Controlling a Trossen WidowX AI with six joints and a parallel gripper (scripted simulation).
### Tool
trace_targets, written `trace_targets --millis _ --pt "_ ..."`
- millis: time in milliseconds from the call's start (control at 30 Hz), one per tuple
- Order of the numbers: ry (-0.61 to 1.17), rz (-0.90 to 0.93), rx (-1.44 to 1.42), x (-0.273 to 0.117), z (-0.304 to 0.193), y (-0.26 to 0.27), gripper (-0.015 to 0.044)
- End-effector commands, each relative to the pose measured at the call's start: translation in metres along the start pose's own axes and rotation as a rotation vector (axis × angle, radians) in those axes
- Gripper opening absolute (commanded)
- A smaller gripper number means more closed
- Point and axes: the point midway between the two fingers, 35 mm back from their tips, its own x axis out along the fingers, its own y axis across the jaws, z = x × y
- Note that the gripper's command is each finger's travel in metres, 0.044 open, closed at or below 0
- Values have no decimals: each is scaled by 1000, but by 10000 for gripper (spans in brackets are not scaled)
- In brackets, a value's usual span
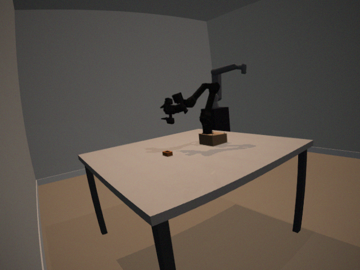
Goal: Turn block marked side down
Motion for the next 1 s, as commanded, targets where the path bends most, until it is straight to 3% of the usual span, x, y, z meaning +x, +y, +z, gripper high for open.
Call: trace_targets --millis 0,333,500,667,767,967 --pt "-6 9 0 0 2 1 426" --pt "-110 626 38 -12 107 100 440" --pt "36 971 68 -45 131 154 440" --pt "328 1259 94 -90 138 195 440" --pt "440 1325 101 -103 137 203 440" --pt "440 1325 101 -103 137 203 440"
